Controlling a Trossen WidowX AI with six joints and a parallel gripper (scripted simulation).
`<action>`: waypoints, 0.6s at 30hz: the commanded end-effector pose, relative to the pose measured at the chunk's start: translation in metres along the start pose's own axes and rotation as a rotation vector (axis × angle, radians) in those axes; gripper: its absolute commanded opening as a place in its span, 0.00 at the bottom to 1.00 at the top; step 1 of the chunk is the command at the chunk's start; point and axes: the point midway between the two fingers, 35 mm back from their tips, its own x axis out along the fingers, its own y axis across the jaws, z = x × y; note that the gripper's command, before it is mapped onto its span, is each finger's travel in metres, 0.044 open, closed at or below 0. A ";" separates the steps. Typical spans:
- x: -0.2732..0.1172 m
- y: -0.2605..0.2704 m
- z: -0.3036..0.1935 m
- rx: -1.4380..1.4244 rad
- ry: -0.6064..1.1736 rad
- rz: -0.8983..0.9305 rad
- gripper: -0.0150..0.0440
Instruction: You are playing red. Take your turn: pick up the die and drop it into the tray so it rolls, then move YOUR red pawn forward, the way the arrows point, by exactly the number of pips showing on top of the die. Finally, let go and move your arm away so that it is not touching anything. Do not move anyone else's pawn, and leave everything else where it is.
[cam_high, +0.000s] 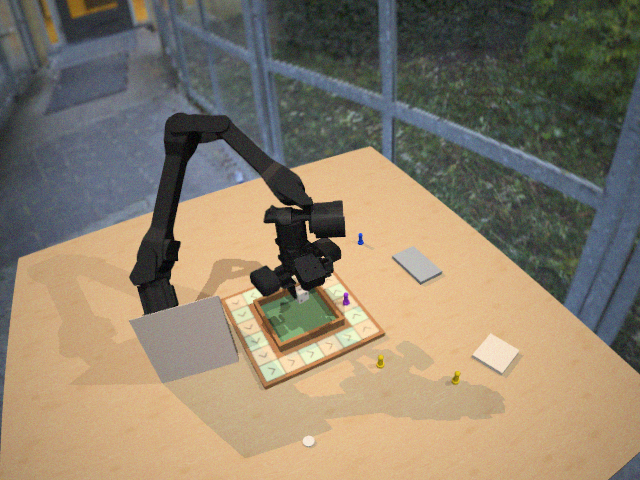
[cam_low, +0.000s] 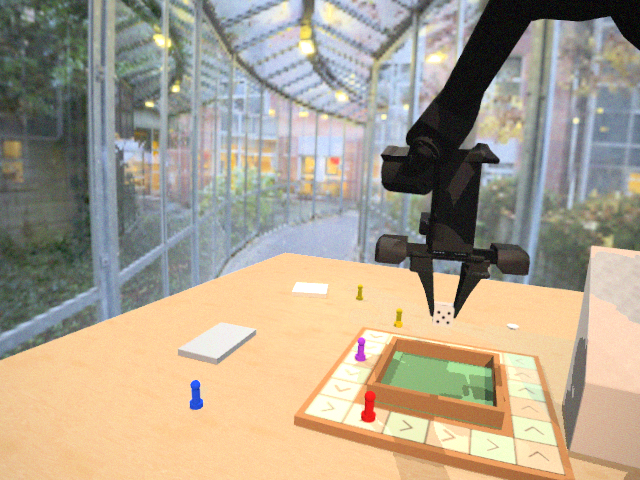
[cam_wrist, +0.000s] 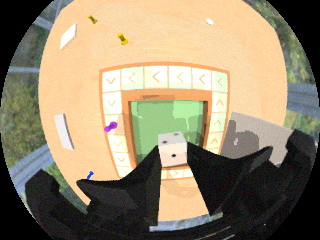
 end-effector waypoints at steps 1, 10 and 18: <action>0.005 -0.002 -0.014 0.105 0.013 0.000 0.25; 0.007 -0.002 -0.022 0.166 0.013 -0.004 0.25; 0.016 -0.010 -0.020 0.174 -0.210 -0.107 0.25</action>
